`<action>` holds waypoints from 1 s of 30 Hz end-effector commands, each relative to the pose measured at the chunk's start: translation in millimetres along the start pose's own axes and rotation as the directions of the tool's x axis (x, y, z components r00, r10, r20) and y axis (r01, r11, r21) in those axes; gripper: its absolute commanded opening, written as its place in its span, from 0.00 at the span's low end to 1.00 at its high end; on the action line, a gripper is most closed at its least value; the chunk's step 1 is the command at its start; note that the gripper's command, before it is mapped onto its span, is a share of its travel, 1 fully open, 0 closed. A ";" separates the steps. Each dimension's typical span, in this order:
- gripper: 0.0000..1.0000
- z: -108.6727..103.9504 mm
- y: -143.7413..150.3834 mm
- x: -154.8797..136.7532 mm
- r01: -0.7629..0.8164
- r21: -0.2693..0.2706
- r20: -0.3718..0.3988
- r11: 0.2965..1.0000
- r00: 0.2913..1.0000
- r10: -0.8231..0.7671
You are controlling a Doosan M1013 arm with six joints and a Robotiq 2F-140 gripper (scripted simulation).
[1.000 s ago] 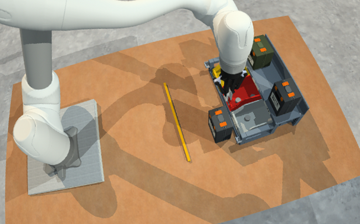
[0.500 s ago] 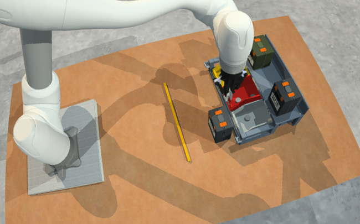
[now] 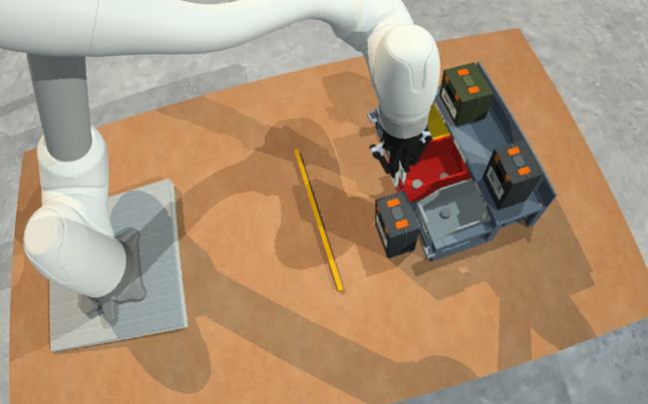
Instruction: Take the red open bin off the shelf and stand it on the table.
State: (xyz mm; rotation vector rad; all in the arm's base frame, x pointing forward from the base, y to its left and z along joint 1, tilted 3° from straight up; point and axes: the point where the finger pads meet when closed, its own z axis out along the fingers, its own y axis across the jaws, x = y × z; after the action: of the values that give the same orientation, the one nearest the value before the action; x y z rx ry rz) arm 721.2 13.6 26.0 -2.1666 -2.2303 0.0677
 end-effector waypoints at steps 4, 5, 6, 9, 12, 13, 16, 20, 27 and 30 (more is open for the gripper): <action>0.00 -0.8 -0.2 -0.1 0.000 -0.001 0.000 1.000 1.000 0.000; 0.00 -0.5 -6.3 0.0 0.000 -0.001 0.000 1.000 1.000 0.000; 0.00 -0.5 -12.3 0.0 0.000 -0.001 0.000 1.000 1.000 0.000; 0.00 -0.5 -30.3 0.0 0.000 -0.001 0.000 1.000 1.000 0.000; 0.00 -0.5 -30.3 0.0 0.000 -0.001 0.000 1.000 1.000 0.000; 0.00 -0.5 -30.3 0.0 0.000 -0.001 0.000 1.000 1.000 0.000; 0.00 -0.5 -30.3 0.0 0.000 -0.001 0.000 1.000 1.000 0.000; 0.00 -0.5 -30.3 0.0 0.000 -0.001 0.000 1.000 1.000 0.000; 0.00 -0.3 -60.4 0.0 0.000 -0.001 0.000 1.000 1.000 0.000; 0.00 -0.3 -60.4 0.0 0.000 -0.001 0.000 1.000 1.000 0.000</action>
State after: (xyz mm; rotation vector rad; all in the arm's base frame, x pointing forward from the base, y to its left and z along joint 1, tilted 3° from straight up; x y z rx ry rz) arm 663.5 12.0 28.7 -2.1663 -2.2308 0.0681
